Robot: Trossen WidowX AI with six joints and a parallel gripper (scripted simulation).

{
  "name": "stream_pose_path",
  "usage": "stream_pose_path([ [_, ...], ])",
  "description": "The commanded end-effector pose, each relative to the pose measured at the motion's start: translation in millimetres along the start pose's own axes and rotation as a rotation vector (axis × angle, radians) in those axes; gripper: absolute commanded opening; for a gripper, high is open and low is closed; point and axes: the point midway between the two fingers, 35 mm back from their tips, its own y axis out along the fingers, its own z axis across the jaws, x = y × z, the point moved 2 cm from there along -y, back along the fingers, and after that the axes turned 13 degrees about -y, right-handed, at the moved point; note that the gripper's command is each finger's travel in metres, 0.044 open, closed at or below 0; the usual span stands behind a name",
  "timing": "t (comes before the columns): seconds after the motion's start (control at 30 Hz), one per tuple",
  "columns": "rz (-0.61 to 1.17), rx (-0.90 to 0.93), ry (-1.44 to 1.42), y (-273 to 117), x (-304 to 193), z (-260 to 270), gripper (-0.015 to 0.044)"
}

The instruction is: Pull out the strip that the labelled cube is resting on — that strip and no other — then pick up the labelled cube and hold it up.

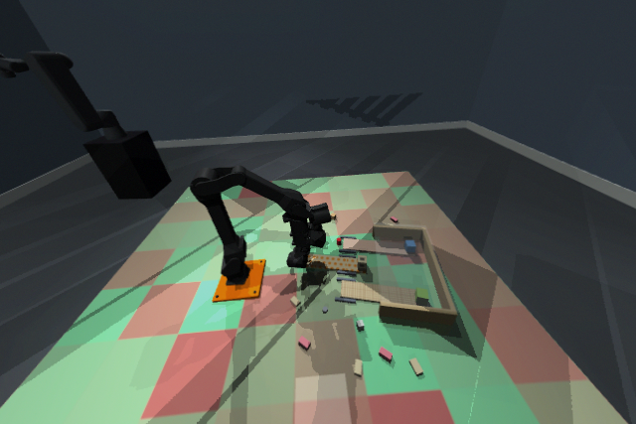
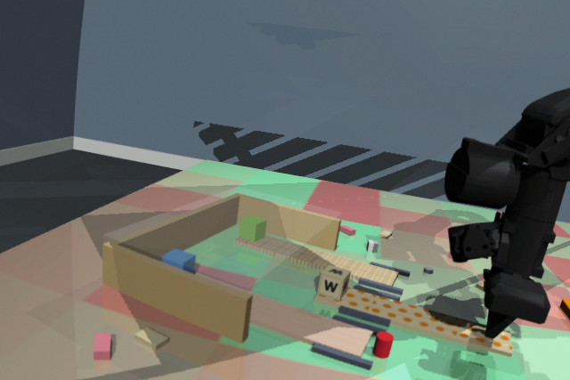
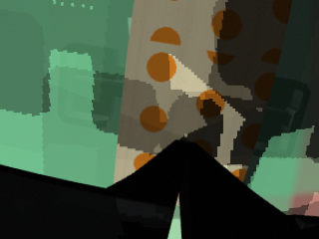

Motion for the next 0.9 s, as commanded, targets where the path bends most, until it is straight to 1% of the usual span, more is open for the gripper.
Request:
stream_pose_path([
  [0.0,0.025,0.003,0.003,4,-7,0,0.0000],
  [0.1,0.025,0.003,0.003,4,-7,0,0.0000],
  [0.13,0.001,0.000,0.000,-2,0,0,0.0000],
  [0.27,0.022,0.003,0.003,-41,3,0,0.0000],
  [0.4,0.024,0.003,0.003,-43,3,0,0.0000],
  [0.87,0.018,0.001,0.019,-50,62,-15,0.0368],
])
